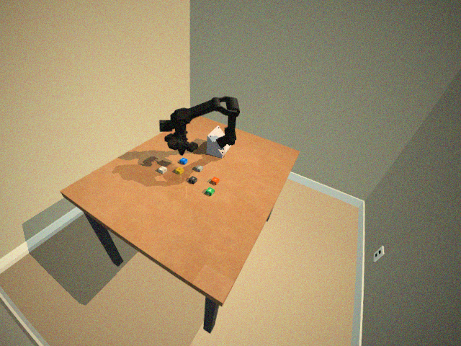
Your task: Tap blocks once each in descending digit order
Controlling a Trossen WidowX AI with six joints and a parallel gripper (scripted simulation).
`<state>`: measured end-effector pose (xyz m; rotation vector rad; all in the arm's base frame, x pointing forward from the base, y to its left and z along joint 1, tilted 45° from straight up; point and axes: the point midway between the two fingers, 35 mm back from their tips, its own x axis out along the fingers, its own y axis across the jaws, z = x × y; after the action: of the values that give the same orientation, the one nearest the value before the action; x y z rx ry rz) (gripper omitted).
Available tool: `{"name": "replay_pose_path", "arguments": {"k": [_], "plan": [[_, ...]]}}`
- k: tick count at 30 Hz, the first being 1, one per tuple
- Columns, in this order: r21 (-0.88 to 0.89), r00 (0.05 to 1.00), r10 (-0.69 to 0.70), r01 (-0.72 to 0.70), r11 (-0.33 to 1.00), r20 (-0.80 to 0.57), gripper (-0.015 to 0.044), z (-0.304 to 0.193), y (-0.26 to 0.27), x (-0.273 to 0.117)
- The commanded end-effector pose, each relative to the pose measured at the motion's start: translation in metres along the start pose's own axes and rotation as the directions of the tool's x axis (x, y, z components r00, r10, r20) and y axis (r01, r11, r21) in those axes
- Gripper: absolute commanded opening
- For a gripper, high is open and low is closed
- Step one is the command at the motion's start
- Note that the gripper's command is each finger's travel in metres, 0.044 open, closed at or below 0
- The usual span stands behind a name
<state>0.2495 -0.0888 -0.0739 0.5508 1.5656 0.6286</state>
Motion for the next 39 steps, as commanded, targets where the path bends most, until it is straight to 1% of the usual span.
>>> {"name": "replay_pose_path", "arguments": {"k": [1, 22, 29, 32, 37, 39], "plan": [[0.012, 1.000, 0.010, -0.010, 1.000, -0.001, 0.0020, -0.004, 0.001, 0.016], [0.012, 1.000, 0.011, -0.011, 1.000, -0.001, 0.0020, -0.004, 0.002, 0.045], [0.012, 1.000, 0.011, -0.011, 1.000, -0.001, 0.0020, -0.004, 0.002, 0.046], [0.011, 1.000, 0.009, -0.009, 1.000, 0.000, 0.0020, -0.004, 0.001, 0.020], [0.012, 1.000, 0.010, -0.010, 1.000, -0.001, 0.0020, -0.004, 0.001, 0.014], [0.013, 1.000, 0.008, -0.008, 1.000, -0.001, 0.0020, -0.002, -0.001, -0.007]]}}
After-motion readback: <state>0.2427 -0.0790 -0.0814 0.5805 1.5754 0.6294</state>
